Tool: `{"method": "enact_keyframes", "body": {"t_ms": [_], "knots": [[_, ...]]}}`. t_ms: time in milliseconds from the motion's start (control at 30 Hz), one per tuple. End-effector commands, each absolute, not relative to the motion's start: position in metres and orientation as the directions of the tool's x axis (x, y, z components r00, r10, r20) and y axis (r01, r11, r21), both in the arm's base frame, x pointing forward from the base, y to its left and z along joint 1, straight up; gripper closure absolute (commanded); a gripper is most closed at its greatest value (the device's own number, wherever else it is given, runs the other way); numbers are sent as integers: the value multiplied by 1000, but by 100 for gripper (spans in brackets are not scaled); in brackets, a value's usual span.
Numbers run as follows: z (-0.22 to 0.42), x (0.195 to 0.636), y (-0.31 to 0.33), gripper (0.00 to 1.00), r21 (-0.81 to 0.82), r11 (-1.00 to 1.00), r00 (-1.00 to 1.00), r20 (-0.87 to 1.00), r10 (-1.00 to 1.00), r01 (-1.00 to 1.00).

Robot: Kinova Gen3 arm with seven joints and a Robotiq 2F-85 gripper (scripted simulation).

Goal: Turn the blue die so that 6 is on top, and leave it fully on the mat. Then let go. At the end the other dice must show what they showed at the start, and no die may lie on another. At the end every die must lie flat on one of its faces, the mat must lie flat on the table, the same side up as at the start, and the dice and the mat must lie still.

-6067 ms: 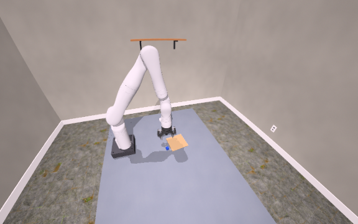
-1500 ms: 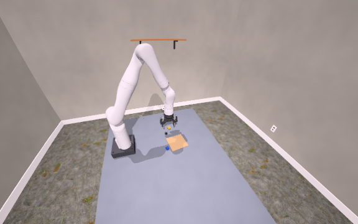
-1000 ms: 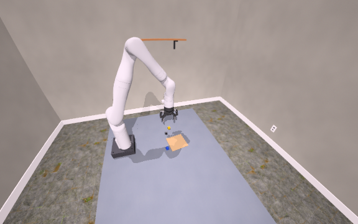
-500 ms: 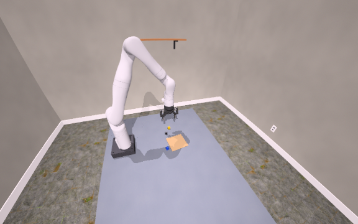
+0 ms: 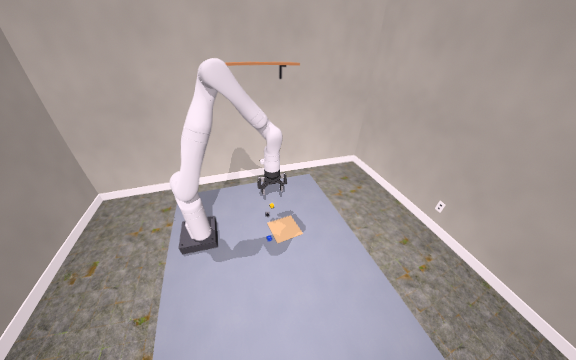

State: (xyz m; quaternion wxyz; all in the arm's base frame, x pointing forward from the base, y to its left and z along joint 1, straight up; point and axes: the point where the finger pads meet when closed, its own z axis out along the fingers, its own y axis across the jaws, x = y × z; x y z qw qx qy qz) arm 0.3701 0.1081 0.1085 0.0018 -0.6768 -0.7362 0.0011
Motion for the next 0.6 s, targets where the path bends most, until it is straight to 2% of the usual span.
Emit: {"method": "enact_keyframes", "body": {"t_ms": [0,567], "knots": [[109,370,103,0,-3,80,-80,1,997,997],[108,369,82,0,-3,89,-89,2,996,996]]}}
